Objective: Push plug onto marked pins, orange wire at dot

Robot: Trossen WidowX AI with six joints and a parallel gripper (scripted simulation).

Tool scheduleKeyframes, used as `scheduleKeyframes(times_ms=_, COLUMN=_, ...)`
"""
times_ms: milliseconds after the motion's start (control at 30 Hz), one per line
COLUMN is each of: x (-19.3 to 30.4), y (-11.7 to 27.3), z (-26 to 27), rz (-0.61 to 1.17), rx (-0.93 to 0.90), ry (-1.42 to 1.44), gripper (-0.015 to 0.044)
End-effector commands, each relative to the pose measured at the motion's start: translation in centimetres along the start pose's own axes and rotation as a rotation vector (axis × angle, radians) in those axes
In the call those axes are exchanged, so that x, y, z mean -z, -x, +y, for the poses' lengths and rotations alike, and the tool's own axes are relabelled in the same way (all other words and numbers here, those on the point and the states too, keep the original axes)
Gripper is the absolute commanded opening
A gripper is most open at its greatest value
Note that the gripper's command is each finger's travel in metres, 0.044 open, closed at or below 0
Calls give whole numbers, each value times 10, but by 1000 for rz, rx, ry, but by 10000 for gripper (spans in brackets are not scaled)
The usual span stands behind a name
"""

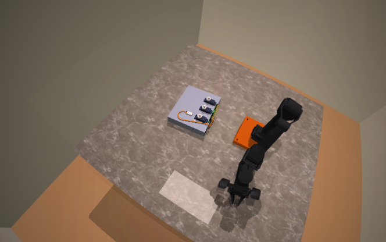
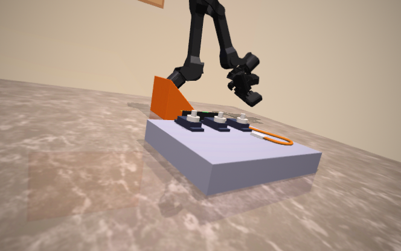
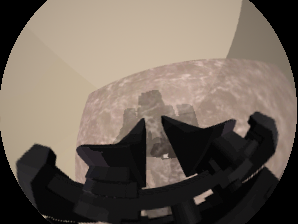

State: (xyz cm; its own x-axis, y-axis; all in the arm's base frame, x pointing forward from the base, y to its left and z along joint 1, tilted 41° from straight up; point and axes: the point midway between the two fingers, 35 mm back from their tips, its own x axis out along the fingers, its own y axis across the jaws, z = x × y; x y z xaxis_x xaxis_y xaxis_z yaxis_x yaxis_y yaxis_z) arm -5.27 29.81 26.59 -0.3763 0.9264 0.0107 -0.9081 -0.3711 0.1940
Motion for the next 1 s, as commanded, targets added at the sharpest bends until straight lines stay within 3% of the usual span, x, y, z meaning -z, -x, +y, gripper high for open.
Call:
scheduleKeyframes(times_ms=0, x=-9, y=3, z=-13, rz=-21, rx=54, ry=15, gripper=115)
scheduleKeyframes(times_ms=967, x=-42, y=49, z=-113, rz=-103, rx=465, ry=63, gripper=115)
